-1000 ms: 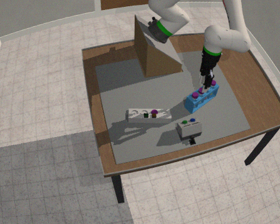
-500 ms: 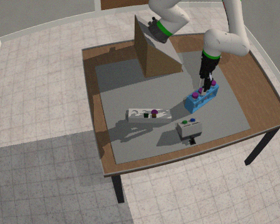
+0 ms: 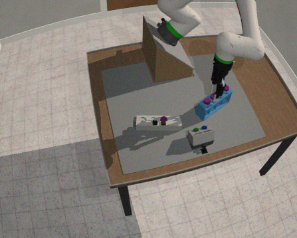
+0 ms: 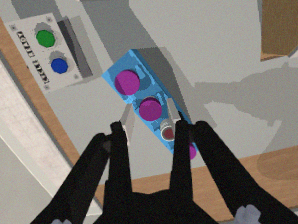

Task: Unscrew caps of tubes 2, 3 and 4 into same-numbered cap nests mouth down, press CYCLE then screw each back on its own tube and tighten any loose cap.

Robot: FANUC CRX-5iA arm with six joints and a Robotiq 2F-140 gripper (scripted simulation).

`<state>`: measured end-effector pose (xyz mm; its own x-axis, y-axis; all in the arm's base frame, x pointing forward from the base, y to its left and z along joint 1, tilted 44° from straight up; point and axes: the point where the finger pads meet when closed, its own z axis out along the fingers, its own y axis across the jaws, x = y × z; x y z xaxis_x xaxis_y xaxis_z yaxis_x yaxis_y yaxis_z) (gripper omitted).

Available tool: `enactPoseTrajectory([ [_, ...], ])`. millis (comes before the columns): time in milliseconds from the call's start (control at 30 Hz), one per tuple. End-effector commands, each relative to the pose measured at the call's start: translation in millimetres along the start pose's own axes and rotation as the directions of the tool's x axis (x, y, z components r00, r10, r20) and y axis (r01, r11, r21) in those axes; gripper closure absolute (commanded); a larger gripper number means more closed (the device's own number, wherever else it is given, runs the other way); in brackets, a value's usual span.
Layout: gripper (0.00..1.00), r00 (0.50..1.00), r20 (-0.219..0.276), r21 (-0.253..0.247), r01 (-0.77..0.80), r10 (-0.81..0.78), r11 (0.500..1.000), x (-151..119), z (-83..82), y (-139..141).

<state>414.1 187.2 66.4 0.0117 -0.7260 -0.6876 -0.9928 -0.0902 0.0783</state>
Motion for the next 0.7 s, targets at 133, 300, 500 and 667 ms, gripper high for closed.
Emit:
enactPoseTrajectory([
  [133, 0.65, 1.0, 0.0, 0.0, 0.0, 0.0, 1.0, 0.1, 2.9, -0.2],
  [300, 1.0, 1.0, 0.0, 0.0, 0.0, 0.0, 1.0, 0.1, 2.9, -0.2],
  [500, 1.0, 1.0, 0.0, 0.0, 0.0, 0.0, 1.0, 0.1, 2.9, -0.2],
  [667, 1.0, 1.0, 0.0, 0.0, 0.0, 0.0, 1.0, 0.1, 2.9, -0.2],
])
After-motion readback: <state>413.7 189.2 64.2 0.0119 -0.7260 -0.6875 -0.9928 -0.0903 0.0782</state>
